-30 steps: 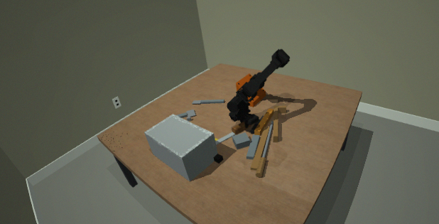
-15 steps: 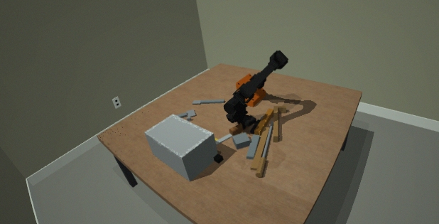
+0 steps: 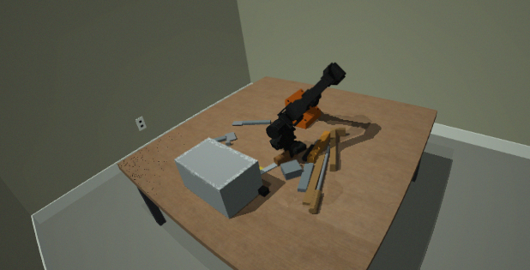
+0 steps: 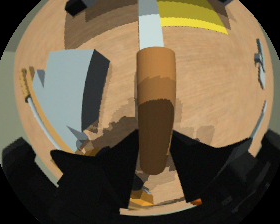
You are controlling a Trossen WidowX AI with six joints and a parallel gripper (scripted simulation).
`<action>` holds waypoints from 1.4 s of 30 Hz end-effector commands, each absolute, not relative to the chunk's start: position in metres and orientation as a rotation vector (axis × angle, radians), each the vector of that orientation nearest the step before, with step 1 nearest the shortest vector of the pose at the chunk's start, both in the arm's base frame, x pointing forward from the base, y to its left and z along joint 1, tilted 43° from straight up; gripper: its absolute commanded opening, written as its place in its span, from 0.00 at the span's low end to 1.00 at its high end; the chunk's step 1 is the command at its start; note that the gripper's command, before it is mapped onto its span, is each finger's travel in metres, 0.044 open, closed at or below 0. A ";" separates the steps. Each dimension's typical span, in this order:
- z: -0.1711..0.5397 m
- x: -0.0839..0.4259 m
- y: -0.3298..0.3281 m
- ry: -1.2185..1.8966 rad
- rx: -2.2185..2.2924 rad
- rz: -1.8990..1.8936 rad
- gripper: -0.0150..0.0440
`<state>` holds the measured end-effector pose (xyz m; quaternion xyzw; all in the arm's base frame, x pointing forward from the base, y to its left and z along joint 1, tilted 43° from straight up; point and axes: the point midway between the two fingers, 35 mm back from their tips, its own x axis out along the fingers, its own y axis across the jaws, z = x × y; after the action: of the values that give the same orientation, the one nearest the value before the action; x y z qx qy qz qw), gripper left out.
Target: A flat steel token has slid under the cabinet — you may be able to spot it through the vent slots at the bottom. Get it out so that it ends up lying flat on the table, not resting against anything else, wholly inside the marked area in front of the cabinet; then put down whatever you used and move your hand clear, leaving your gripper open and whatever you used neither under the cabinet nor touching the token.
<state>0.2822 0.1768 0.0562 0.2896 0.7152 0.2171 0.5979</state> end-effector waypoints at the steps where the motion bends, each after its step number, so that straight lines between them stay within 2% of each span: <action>1: 0.056 0.287 0.177 1.660 0.672 0.508 0.25; 42: 0.050 0.331 0.178 1.658 0.671 0.509 0.25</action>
<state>0.3276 0.1772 0.0499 0.2894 0.7149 0.2177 0.5981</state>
